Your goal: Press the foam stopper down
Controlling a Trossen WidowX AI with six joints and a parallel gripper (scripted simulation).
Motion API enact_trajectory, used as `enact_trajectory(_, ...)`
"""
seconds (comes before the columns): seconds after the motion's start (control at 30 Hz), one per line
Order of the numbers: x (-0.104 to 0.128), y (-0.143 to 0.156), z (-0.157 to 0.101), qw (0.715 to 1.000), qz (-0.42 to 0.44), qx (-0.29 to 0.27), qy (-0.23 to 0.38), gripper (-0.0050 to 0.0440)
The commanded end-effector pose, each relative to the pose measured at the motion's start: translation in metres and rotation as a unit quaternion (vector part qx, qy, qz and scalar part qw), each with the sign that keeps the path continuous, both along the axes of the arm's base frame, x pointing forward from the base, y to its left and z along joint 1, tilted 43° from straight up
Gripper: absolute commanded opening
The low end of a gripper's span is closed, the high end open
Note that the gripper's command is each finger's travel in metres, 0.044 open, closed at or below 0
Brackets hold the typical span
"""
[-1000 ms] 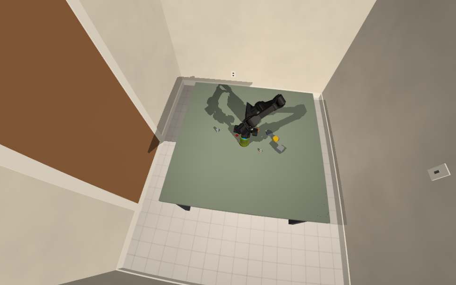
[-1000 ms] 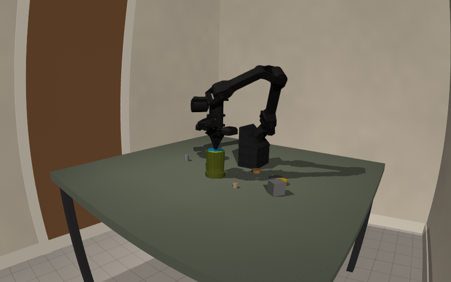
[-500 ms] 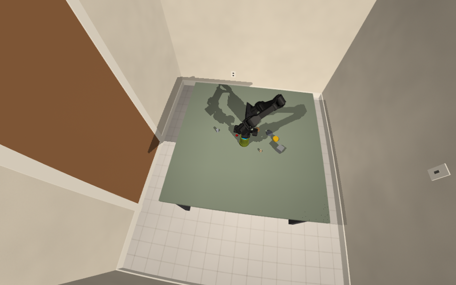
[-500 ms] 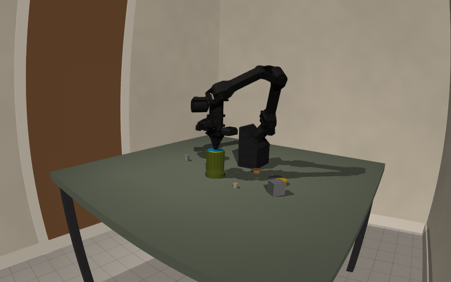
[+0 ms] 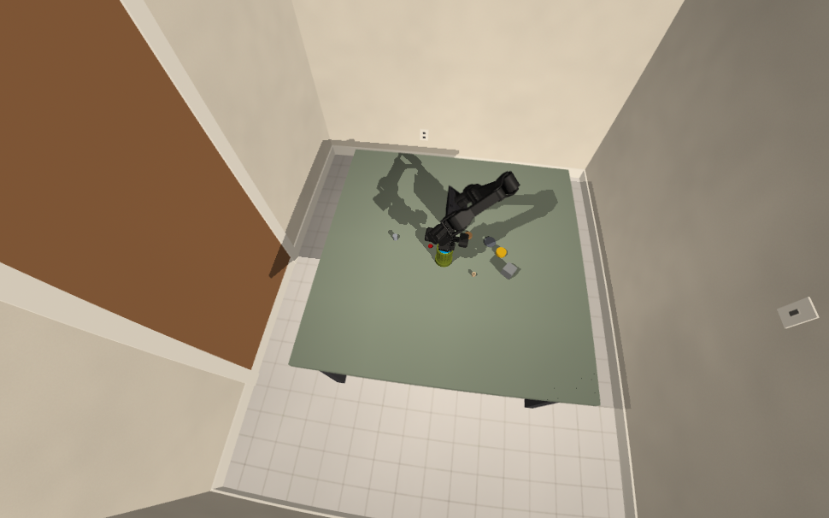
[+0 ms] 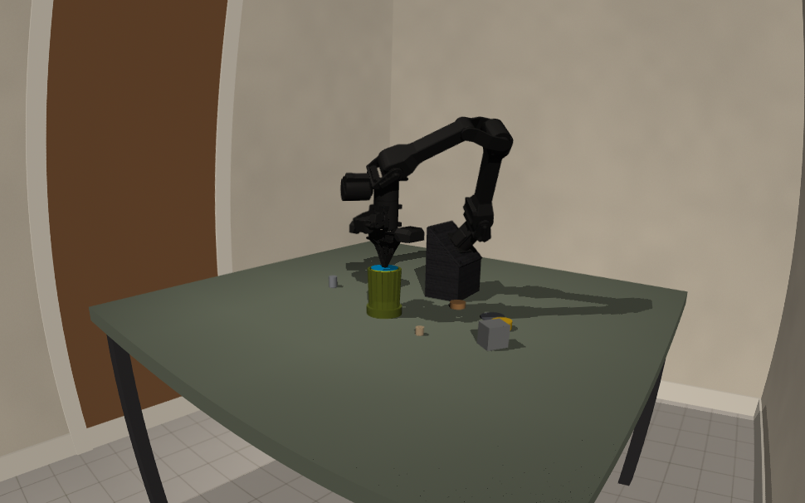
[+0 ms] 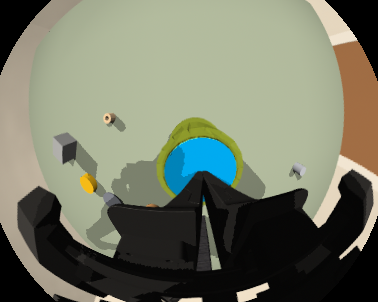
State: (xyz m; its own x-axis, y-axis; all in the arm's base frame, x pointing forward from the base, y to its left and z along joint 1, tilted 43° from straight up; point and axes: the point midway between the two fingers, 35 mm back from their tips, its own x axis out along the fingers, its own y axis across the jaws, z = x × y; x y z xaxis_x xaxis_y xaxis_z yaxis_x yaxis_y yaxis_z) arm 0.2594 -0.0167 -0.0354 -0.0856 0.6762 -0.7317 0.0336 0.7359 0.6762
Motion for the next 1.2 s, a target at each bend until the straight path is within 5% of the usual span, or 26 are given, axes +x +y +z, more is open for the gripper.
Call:
enact_trajectory(0.0,-0.0021,0.0027,-0.0008,1.000,0.001,0.002,0.004,0.0000)
enact_trajectory(1.17,-0.0026,0.0051,-0.0032,1.000,0.001,0.002,0.004,0.0000)
